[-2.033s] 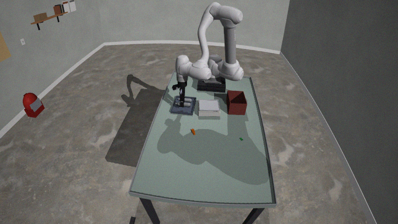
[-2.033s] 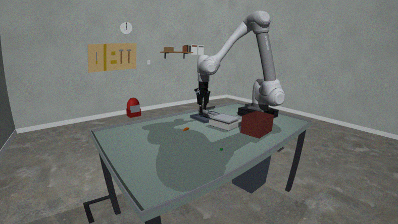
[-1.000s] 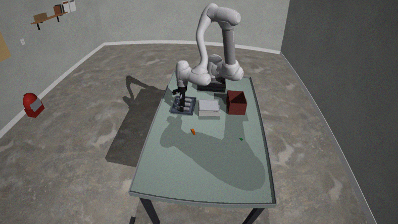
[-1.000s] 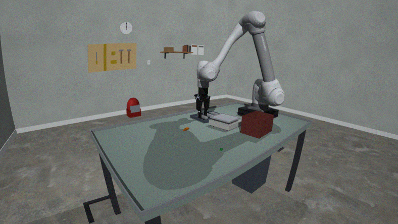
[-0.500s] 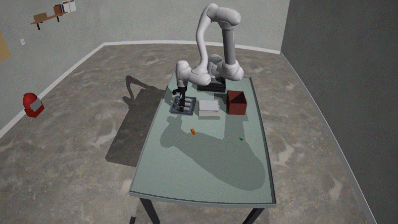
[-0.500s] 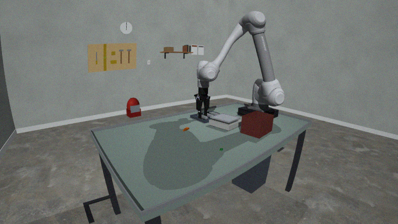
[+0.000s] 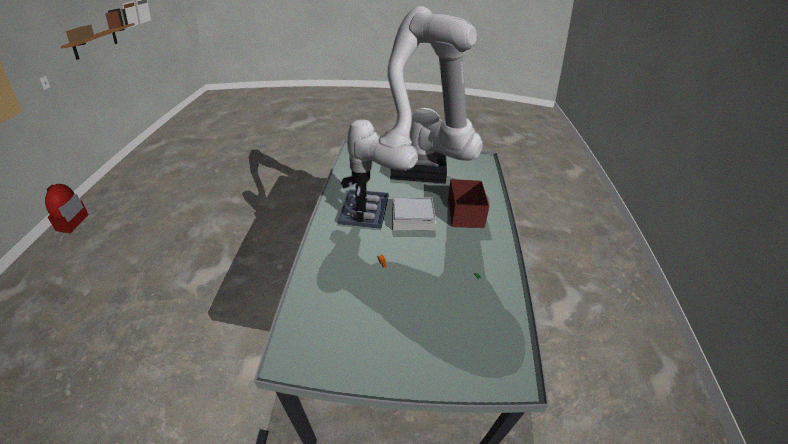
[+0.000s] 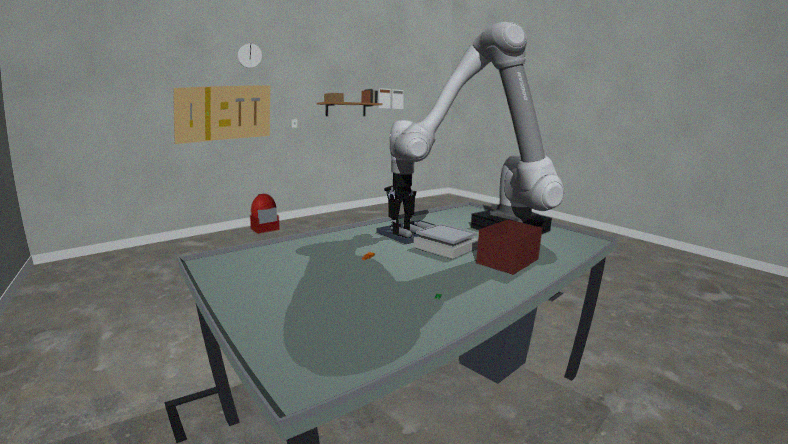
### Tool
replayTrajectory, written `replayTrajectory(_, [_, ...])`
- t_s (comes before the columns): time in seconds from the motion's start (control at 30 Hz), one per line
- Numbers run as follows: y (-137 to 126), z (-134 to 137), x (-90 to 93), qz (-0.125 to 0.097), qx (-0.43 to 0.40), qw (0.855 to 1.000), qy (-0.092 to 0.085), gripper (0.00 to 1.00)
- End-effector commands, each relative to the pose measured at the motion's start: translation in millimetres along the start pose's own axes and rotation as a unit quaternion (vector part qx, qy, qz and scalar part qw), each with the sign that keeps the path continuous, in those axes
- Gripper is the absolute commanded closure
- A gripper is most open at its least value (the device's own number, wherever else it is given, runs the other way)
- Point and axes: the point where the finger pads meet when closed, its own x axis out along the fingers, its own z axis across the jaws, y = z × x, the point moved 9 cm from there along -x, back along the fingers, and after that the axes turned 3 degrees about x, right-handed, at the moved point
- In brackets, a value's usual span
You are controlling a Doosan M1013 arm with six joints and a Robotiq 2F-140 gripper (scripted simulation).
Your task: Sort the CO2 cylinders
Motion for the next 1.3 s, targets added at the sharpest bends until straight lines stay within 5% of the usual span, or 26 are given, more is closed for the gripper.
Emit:
replayTrajectory(0.0, [0,0,-1.0,0.000,0.000,1.000,0.001,0.59])
replayTrajectory(0.27, [0,0,-17.5,0.000,0.000,1.000,0.001,0.59])
replayTrajectory(0.63, [0,0,-115.6,0.000,0.000,1.000,0.001,0.59])
replayTrajectory(0.7, [0,0,-115.6,0.000,0.000,1.000,0.001,0.59])
replayTrajectory(0.9, [0,0,-158.8,0.000,0.000,1.000,0.001,0.59])
replayTrajectory(1.27, [0,0,-165.7,0.000,0.000,1.000,0.001,0.59])
